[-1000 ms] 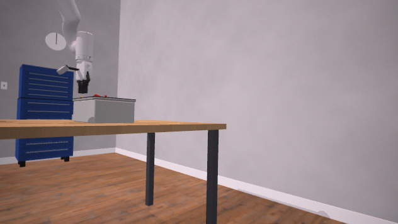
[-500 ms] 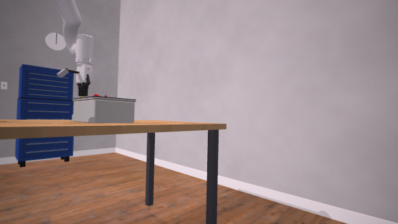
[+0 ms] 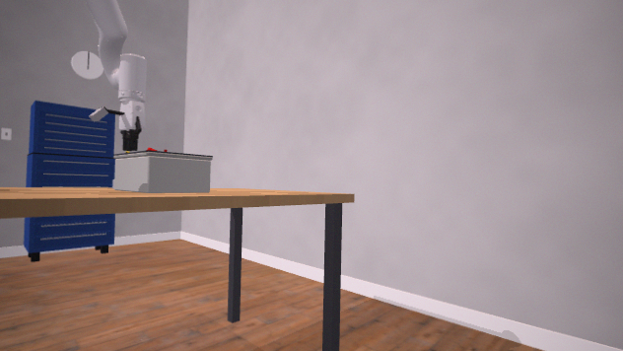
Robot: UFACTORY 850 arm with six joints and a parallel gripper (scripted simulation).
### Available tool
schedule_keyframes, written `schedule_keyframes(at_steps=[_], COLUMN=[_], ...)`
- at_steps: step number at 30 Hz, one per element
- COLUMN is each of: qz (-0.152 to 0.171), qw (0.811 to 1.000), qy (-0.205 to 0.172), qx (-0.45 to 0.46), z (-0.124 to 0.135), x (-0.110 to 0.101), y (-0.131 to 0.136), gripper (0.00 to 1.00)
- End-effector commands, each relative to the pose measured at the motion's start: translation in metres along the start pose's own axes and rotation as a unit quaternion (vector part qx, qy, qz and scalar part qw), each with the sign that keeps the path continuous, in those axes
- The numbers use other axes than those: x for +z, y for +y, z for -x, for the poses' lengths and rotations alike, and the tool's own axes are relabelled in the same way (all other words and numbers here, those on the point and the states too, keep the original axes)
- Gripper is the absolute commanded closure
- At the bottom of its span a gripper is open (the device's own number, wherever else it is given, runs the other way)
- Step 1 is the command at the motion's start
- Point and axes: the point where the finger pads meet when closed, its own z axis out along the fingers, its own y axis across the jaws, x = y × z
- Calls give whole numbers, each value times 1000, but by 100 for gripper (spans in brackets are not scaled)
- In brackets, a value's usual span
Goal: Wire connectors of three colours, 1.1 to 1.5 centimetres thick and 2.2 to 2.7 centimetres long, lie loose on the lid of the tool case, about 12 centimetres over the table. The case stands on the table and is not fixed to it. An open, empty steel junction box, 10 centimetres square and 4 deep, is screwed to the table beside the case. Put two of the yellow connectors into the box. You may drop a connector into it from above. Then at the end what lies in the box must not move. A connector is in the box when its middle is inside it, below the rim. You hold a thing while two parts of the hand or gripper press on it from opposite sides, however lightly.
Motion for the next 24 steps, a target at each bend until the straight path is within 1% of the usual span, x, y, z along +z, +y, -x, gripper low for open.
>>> schedule_keyframes(at_steps=[1,6,18,19,24], qz=[0,0,0,0,0], qw=[1000,1000,1000,1000,1000], qy=[-1,-1,-1,-1,-1], qx=[0,0,0,0,0], z=[1,1,1,1,1], x=[3,17,17,17,17], y=[0,0,0,0,0], gripper=[71,71,71,98,98])
